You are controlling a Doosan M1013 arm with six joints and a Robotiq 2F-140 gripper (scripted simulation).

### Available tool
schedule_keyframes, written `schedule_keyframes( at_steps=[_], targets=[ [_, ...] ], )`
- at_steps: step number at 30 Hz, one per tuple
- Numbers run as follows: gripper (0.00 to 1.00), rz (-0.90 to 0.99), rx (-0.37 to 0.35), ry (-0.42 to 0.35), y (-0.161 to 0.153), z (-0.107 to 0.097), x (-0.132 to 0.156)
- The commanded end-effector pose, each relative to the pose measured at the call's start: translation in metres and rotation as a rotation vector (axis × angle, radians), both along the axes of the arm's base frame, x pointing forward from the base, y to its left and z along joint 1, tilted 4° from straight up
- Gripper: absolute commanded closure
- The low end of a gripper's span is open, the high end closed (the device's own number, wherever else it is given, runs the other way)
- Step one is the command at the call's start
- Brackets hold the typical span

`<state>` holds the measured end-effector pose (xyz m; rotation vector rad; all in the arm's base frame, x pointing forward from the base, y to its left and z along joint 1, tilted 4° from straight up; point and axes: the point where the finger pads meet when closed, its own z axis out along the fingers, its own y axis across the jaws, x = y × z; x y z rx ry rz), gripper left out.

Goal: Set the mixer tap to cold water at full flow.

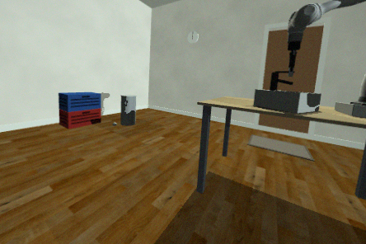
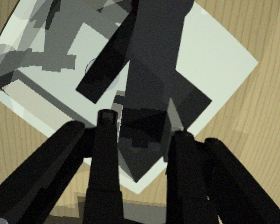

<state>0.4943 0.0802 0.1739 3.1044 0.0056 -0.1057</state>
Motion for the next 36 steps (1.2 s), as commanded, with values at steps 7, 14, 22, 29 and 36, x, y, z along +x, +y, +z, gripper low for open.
schedule_keyframes(
  at_steps=[7,14,22,29,36],
  targets=[
    [1.00,0.002,0.005,-0.004,0.000,0.000,0.000],
    [1.00,0.009,0.006,-0.004,0.000,0.000,0.000],
    [1.00,0.130,0.014,0.000,-0.012,0.000,0.001],
    [1.00,0.257,0.022,0.004,-0.024,0.001,0.004],
    [1.00,0.282,0.024,0.005,-0.026,0.001,0.004]
  ],
)
